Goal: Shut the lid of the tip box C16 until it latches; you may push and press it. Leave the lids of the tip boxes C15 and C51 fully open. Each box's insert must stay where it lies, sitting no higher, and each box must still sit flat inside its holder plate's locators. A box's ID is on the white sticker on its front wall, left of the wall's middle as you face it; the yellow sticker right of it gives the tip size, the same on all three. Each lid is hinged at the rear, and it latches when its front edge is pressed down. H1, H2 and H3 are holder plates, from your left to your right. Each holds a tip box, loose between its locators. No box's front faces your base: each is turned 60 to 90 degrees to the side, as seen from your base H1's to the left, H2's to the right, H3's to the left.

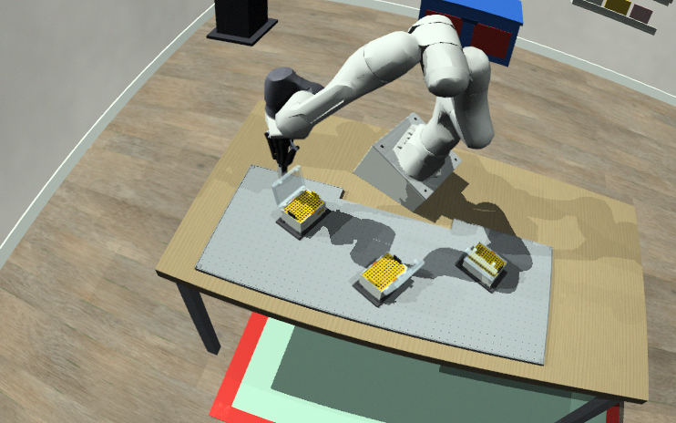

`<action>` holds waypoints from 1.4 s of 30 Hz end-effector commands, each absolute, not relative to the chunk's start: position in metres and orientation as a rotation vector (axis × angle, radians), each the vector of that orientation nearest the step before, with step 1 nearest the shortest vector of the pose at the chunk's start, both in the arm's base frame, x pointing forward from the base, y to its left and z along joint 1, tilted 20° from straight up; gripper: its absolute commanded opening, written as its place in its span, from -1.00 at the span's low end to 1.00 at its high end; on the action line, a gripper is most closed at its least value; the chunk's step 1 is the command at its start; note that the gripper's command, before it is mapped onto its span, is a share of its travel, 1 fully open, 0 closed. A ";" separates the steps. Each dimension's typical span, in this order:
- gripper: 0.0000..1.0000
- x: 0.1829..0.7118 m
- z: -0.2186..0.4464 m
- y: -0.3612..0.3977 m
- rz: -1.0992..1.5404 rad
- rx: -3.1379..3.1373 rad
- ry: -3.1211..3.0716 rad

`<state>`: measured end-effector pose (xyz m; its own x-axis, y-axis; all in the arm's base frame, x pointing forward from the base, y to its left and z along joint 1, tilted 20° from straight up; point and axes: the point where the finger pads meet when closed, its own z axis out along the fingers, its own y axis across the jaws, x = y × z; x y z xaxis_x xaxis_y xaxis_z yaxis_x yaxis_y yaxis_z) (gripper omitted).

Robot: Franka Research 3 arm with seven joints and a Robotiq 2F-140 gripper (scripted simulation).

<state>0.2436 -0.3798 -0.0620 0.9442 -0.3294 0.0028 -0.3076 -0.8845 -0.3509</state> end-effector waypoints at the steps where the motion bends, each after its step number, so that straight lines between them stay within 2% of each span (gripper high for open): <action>1: -1.00 0.245 -0.060 -0.380 -0.089 -2.749 0.485; 42: -1.00 0.260 -0.037 -0.339 -0.089 -2.749 0.485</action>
